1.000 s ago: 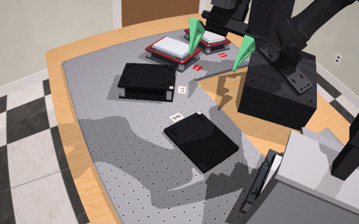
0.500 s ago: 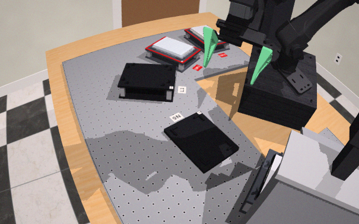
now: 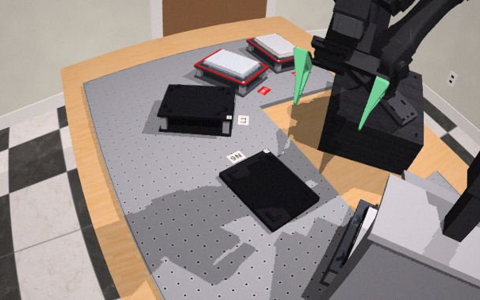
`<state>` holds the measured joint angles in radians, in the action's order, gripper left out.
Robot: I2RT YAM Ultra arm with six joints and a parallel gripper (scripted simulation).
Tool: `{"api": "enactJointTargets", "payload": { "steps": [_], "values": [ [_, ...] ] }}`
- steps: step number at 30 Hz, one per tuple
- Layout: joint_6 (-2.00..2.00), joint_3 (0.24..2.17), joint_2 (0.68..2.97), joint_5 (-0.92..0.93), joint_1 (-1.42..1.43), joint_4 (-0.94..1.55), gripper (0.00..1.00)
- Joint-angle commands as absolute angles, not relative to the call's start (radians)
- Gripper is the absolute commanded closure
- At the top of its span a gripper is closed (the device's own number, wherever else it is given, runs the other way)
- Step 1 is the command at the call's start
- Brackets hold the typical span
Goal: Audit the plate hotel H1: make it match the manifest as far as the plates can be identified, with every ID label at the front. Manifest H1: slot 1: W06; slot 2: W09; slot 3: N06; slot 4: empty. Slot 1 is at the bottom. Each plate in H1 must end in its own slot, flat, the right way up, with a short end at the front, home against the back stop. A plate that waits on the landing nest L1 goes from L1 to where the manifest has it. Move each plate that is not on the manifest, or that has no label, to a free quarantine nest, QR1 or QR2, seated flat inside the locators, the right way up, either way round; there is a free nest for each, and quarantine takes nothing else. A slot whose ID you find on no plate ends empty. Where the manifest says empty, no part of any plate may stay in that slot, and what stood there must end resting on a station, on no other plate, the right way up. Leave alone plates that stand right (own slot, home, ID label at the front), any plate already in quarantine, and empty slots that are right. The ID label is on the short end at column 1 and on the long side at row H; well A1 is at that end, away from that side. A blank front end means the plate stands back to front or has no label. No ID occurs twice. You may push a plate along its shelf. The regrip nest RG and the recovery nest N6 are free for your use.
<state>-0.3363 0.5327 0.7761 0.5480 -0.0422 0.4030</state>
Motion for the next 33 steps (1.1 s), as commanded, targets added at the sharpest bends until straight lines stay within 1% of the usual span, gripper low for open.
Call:
{"api": "enactJointTargets", "payload": {
  "steps": [1, 10, 12, 18, 27, 29, 33],
  "values": [
    [-0.256, 0.512, 0.738, 0.462, 0.025, 0.377, 0.0],
    [-0.125, 0.504, 0.691, 0.283, 0.242, 0.365, 0.0],
    [-0.125, 0.504, 0.691, 0.283, 0.242, 0.365, 0.0],
    [-0.041, 0.525, 0.68, 0.154, 0.395, 0.356, 0.0],
    [0.08, 0.55, 0.711, -0.042, 0.624, 0.365, 0.0],
    [0.08, 0.55, 0.711, -0.042, 0.624, 0.365, 0.0],
    [0.133, 0.555, 0.73, -0.128, 0.725, 0.368, 0.0]
  ]
}}
